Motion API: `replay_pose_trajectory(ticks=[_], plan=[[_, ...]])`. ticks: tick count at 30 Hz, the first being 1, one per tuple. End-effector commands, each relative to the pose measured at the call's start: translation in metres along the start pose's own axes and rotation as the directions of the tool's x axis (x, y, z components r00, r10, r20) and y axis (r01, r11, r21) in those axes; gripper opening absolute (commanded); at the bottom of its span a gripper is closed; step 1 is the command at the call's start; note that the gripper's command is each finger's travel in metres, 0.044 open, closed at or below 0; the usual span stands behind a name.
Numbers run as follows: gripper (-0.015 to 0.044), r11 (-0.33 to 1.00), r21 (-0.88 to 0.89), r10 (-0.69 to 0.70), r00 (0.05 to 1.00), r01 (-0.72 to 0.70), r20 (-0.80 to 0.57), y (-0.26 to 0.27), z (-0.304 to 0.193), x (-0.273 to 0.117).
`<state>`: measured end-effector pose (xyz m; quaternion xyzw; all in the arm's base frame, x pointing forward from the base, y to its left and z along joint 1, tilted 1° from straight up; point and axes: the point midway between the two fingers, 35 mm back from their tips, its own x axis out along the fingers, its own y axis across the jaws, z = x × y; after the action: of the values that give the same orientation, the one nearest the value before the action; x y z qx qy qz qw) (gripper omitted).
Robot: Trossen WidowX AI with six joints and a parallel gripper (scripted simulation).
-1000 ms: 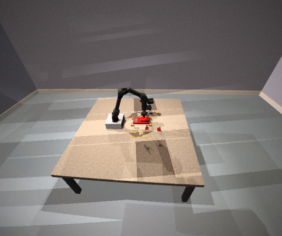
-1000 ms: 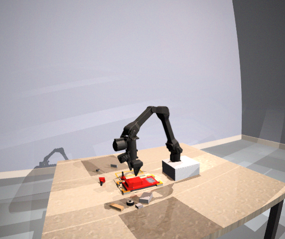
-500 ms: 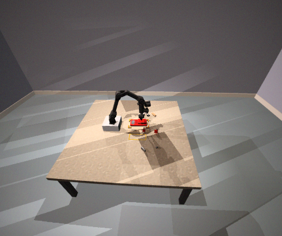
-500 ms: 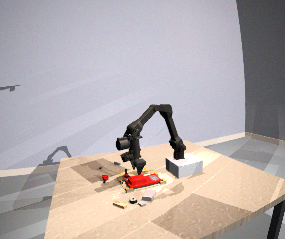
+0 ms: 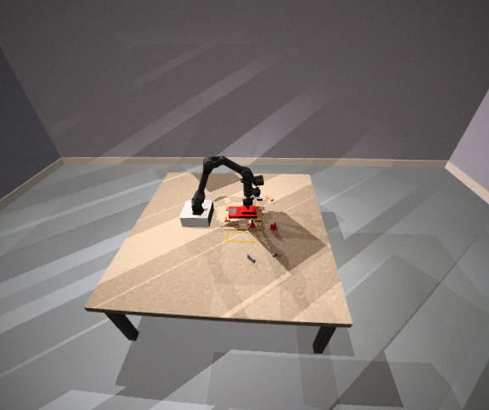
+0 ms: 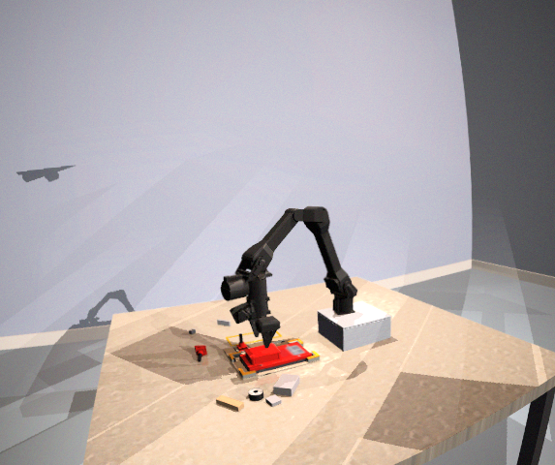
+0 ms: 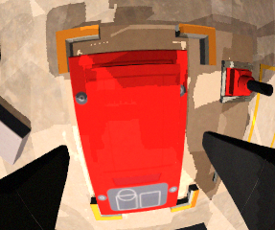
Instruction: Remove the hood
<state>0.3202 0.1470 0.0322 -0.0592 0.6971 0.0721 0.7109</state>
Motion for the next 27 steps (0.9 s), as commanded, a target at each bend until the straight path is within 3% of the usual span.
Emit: replay_pose_trajectory(ticks=[1,27], plan=[[0.044,1.0,-0.004,-0.004,1.0,0.004,-0.006,-0.001,-0.001,0.005],[0.044,1.0,-0.004,-0.004,1.0,0.004,-0.006,-0.002,-0.001,0.021]])
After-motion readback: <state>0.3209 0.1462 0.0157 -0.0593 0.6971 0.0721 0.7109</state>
